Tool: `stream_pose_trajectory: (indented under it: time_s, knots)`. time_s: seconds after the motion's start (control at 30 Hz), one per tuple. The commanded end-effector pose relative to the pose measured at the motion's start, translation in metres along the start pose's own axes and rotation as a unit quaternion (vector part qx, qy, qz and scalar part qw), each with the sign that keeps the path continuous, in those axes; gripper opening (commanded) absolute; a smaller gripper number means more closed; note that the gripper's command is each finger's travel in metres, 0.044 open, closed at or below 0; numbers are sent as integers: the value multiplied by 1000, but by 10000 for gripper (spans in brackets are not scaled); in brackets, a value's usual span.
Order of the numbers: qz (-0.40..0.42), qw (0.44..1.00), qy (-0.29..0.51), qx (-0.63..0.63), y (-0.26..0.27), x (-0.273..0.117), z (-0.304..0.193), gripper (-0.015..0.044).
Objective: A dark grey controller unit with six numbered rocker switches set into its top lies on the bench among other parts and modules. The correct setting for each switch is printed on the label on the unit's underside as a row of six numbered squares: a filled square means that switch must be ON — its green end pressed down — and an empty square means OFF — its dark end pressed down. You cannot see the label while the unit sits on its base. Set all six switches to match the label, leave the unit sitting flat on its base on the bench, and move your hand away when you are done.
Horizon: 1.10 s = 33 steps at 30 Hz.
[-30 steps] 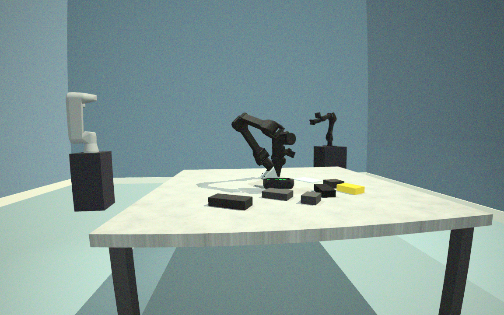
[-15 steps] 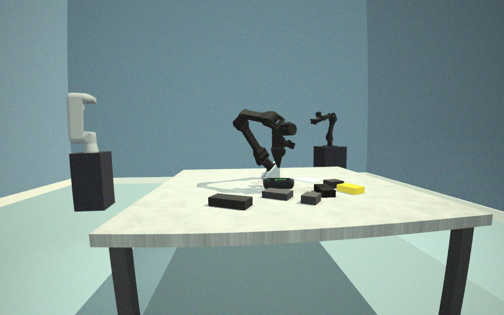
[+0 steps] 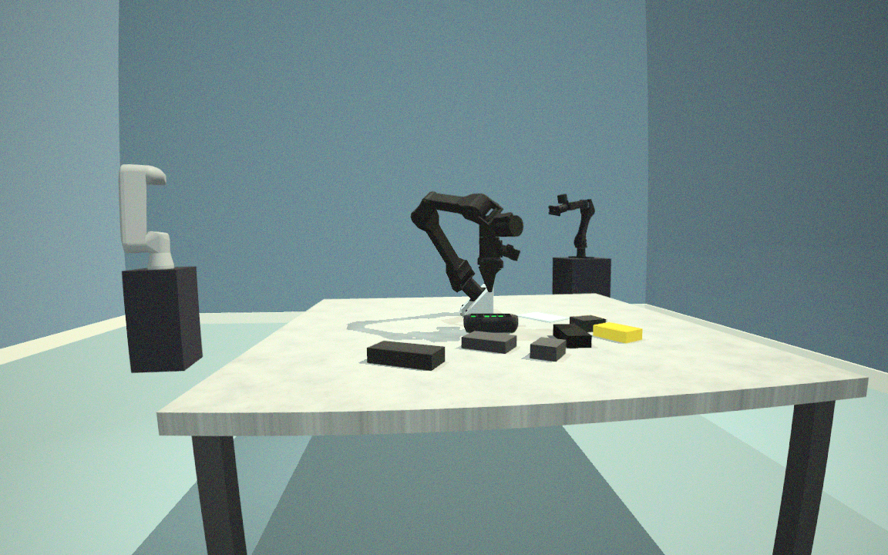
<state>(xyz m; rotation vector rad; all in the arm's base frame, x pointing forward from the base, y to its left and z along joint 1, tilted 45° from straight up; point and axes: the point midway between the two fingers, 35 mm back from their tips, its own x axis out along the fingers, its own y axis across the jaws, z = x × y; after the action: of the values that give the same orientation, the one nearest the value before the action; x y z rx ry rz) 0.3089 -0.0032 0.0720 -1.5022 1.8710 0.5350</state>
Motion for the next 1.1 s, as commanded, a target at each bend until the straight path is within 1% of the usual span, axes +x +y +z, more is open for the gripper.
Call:
stream_pose_trajectory:
  time_s: [0.0, 0.07, 0.4, 0.93, 0.97, 1.03, 1.07]
  knots:
    - [1, 1000, -1, 1, 0, -1, 0, 46]
    - [1, 1000, -1, 1, 0, -1, 0, 0]
    - [1, 1000, -1, 1, 0, -1, 0, 0]
    - [0, 1000, 0, 0, 0, 0, 0, 420]
    - [0, 1000, 0, 0, 0, 0, 0, 440]
    - [0, 1000, 0, 0, 0, 0, 0, 440]
    - [0, 1000, 0, 0, -2, 2, 0, 414]
